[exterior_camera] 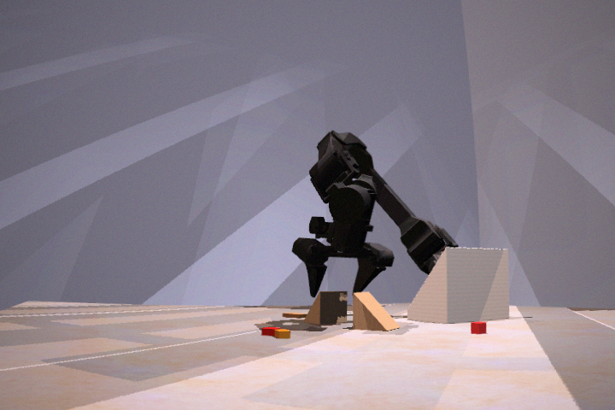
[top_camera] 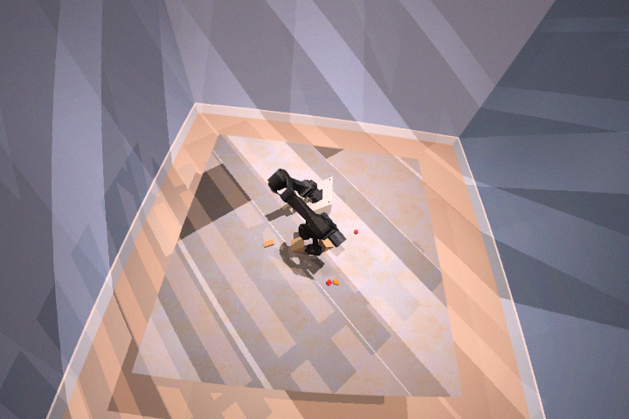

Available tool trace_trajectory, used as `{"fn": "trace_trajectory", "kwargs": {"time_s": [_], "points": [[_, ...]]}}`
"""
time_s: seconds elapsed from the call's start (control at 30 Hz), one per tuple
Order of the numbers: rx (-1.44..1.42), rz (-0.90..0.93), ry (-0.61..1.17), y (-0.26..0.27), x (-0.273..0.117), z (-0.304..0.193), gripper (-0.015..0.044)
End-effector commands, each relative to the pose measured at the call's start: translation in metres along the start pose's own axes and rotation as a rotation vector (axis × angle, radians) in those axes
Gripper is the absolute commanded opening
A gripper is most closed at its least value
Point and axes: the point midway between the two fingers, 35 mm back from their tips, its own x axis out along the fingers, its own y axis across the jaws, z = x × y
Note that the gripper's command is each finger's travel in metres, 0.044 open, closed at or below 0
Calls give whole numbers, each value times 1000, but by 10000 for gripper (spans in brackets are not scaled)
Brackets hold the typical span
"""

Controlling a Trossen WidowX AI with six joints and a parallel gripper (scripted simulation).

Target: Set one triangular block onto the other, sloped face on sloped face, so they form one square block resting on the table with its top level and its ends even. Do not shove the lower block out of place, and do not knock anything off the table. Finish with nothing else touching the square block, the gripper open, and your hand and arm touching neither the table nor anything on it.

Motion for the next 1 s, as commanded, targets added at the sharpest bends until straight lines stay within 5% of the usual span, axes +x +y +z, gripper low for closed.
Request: {"fn": "trace_trajectory", "kwargs": {"time_s": [0.0, 0.97], "points": [[-8, 0, -6, -1, 7, 1, 440], [-2, -9, -33, -5, 49, 9, 414]]}}
